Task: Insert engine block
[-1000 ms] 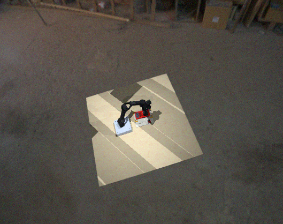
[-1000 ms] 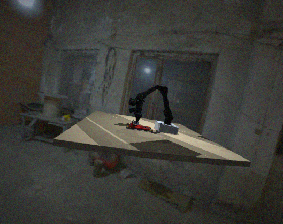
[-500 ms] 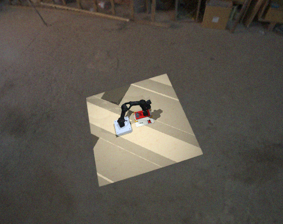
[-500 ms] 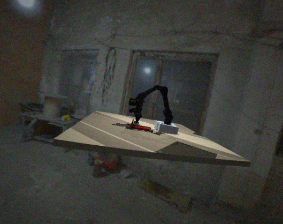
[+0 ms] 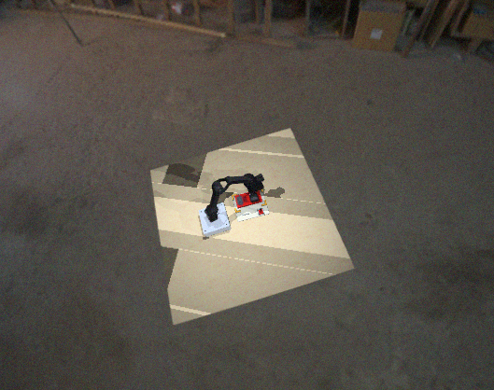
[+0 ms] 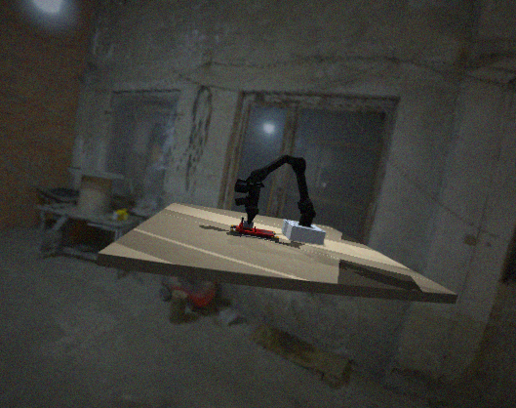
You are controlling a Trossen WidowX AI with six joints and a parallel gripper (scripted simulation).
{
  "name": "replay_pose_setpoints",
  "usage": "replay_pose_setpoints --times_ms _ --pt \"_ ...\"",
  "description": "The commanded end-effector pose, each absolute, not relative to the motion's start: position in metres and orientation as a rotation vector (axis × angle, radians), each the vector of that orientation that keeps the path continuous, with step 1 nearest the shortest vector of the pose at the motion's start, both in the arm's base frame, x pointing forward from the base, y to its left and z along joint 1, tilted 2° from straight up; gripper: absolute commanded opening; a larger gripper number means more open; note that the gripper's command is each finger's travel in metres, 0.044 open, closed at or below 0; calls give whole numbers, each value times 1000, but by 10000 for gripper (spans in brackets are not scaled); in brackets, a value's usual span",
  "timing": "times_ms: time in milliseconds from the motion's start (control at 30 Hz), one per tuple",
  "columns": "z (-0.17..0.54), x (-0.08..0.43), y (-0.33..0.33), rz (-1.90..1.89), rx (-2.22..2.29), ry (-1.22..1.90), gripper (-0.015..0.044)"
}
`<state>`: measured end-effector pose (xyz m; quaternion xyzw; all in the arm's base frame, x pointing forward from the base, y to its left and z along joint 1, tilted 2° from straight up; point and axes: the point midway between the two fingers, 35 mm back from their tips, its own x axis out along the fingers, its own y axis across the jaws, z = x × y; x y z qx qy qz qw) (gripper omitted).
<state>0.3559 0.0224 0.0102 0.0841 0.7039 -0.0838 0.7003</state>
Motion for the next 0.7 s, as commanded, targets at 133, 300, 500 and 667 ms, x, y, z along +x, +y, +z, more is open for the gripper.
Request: replay_pose_setpoints --times_ms 133,300,500,667 --pt "9 356 23 -188 194 1567 159" --pt "8 356 23 -189 195 1567 159" --pt "7 356 23 -188 195 1567 159" --pt "7 356 23 -188 195 1567 159"
